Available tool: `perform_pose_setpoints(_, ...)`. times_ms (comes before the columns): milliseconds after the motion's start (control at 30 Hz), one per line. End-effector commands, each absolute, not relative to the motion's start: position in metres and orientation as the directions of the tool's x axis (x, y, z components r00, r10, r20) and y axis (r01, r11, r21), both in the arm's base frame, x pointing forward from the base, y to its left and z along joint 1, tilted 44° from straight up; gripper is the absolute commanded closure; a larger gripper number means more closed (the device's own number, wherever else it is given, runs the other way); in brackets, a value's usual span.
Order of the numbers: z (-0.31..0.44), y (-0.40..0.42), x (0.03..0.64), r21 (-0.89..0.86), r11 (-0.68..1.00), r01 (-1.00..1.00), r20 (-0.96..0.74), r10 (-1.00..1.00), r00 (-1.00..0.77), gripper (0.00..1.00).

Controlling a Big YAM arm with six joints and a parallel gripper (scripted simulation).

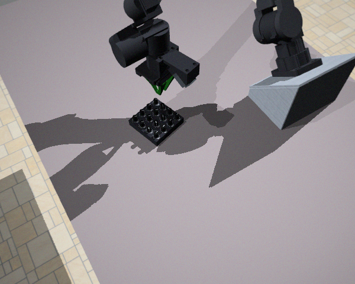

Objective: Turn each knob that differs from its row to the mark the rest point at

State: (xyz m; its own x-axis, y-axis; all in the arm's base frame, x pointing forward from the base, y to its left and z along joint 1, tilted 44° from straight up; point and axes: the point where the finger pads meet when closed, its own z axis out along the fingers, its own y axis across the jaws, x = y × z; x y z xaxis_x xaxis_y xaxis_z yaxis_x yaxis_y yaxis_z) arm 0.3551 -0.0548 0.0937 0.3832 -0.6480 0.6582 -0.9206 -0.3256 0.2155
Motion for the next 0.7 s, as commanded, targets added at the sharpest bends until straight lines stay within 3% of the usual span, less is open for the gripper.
perform_pose_setpoints(0,0.0964,-0.0478,0.3629,0.226,-0.352,-0.908,0.650,-0.640,0.409,0.82)
perform_pose_setpoints(667,0.0964,-0.0478,0.3629,0.223,-0.349,-0.910,0.651,-0.642,0.405,0.82)
